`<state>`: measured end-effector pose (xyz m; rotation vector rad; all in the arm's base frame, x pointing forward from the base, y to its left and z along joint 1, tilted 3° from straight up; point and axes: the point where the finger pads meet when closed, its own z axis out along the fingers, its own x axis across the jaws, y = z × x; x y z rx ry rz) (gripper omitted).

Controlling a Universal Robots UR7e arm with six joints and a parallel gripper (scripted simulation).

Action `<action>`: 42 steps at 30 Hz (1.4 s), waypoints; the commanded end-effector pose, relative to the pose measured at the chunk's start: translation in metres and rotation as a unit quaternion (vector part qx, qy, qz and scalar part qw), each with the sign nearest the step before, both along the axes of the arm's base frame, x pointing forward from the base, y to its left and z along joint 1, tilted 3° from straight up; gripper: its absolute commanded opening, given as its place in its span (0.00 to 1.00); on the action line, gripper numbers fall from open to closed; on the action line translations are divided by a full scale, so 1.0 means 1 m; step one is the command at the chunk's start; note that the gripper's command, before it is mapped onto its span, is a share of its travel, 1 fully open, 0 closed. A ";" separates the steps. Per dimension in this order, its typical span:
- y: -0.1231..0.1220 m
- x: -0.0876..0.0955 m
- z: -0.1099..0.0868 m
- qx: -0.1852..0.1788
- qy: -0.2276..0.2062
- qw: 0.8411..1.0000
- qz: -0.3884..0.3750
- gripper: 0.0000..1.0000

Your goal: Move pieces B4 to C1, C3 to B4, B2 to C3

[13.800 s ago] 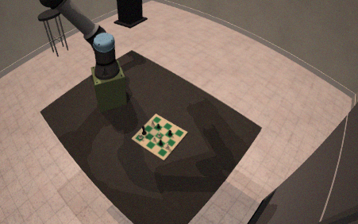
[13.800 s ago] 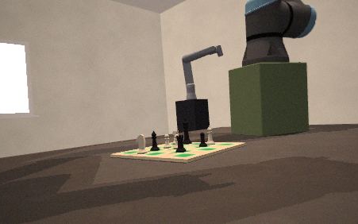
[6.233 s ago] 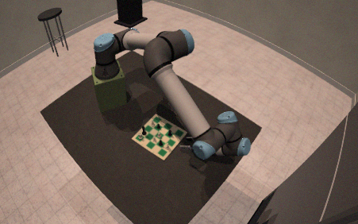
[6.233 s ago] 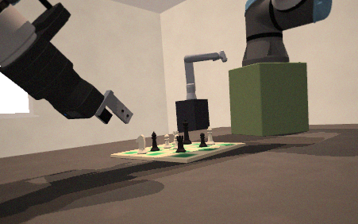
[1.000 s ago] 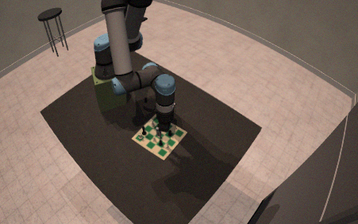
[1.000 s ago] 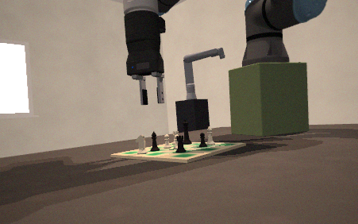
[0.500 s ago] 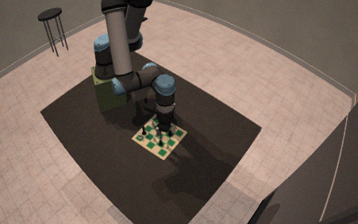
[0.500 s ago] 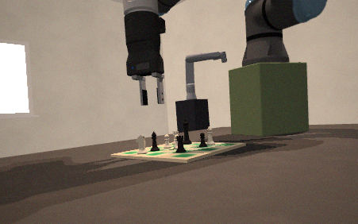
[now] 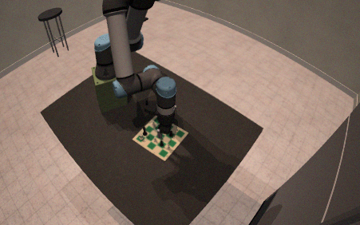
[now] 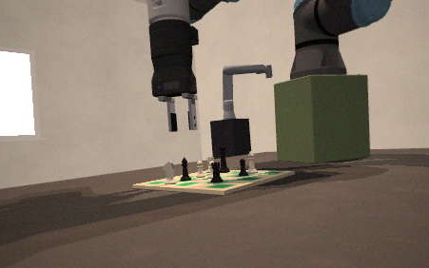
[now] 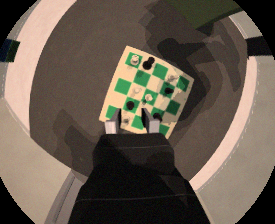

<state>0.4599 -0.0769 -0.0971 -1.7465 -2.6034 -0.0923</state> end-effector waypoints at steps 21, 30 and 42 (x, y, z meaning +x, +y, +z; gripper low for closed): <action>0.001 0.003 -0.034 0.000 -0.001 1.000 0.000 0.73; 0.001 0.003 -0.040 0.000 -0.001 1.000 0.000 0.73; 0.001 0.003 -0.042 0.000 -0.001 1.000 0.000 0.73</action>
